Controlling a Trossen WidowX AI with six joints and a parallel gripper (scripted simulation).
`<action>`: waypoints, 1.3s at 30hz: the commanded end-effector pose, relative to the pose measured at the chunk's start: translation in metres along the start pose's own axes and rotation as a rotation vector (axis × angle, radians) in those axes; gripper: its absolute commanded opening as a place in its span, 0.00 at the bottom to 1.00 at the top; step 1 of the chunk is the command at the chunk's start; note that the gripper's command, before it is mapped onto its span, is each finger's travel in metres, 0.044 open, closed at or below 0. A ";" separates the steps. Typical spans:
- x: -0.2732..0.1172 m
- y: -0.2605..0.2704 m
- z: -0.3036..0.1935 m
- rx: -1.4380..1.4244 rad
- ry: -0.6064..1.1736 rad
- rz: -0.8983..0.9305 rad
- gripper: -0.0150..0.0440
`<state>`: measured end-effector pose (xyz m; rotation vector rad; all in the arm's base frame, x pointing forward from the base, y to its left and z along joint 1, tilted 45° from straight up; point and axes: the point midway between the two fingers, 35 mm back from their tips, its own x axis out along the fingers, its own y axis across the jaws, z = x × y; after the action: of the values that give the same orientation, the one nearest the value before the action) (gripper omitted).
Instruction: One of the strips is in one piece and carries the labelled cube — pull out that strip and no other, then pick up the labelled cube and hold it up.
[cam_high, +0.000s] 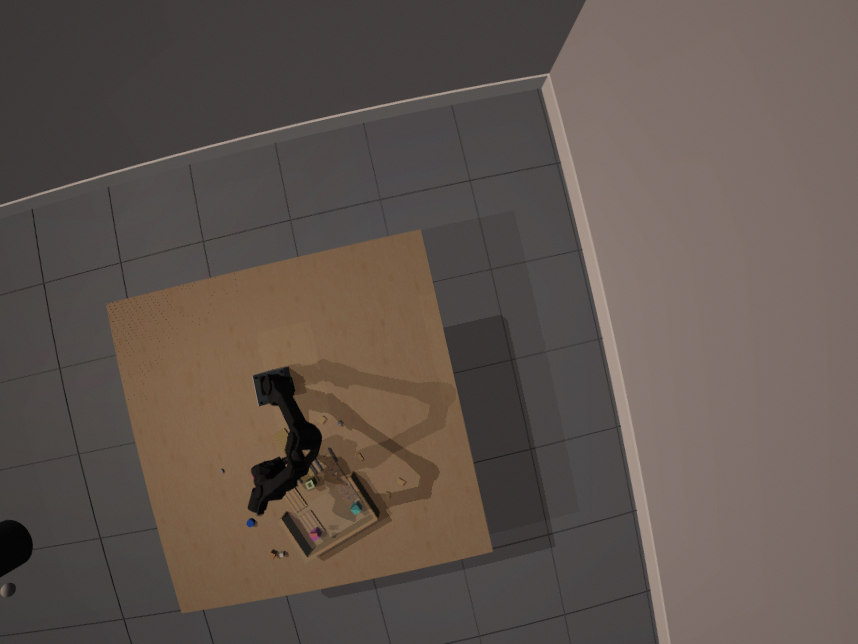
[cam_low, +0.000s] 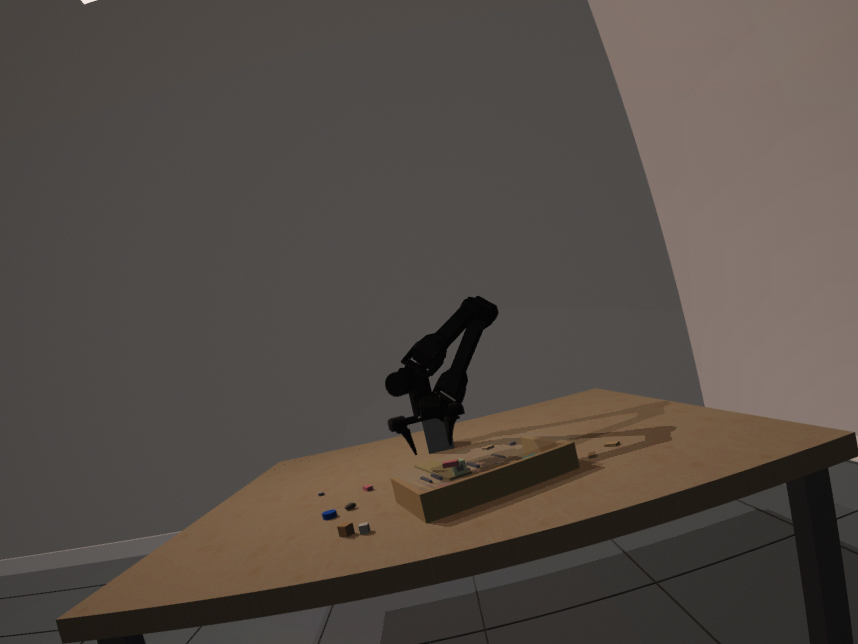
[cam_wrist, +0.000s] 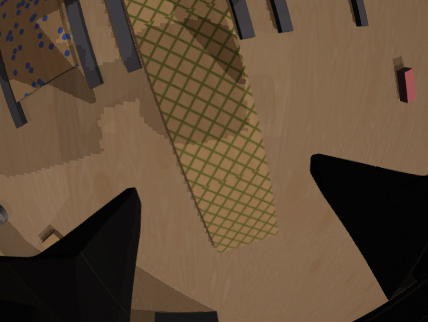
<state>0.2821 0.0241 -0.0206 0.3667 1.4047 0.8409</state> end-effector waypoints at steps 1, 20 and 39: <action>-0.002 0.002 0.015 0.002 -0.006 0.003 1.00; -0.012 0.013 0.079 0.000 -0.008 0.003 1.00; -0.020 0.023 0.137 -0.002 -0.010 0.004 0.96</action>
<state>0.4013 0.0578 0.0306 0.3631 1.3947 0.8433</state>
